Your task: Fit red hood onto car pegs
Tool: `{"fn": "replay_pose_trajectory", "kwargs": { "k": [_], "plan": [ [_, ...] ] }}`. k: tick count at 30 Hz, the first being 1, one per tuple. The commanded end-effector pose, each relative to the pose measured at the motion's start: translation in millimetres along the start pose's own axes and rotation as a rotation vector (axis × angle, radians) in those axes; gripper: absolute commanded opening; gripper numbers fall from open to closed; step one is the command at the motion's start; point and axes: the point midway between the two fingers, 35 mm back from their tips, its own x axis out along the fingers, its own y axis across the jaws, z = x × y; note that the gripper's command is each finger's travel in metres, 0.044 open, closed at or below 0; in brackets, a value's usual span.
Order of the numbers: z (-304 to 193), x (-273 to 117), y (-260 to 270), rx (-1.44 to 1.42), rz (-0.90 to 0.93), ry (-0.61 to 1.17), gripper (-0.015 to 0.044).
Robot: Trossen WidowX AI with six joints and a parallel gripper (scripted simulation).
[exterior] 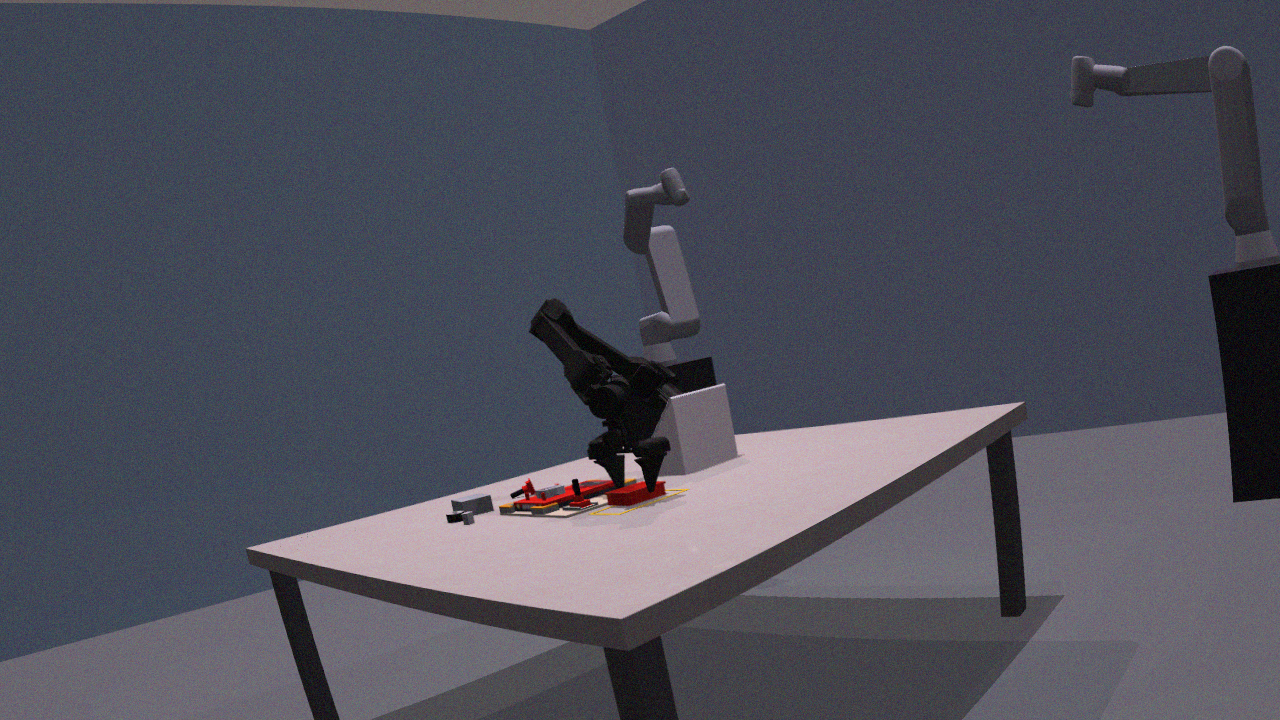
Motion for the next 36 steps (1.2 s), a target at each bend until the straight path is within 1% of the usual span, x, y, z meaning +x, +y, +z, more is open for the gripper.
{"fn": "replay_pose_trajectory", "kwargs": {
  "k": [1,7,11,20,30,31,36],
  "plan": [
    [0.3,2.3,-0.9,-0.004,-0.004,-0.001,0.0440],
    [0.2,5.2,-1.0,-0.004,-0.004,-0.001,0.0440],
    [-0.1,3.4,-0.1,0.000,0.000,0.000,0.0335],
    [-0.1,3.4,-0.1,0.000,0.000,0.000,0.0275],
    [-0.2,-13.4,0.3,-0.001,0.001,0.001,0.0012],
    [-0.1,-17.0,0.3,-0.001,0.002,0.001,0.0000],
    [-0.1,-37.3,0.6,-0.001,0.003,0.001,0.0000]
  ]
}}
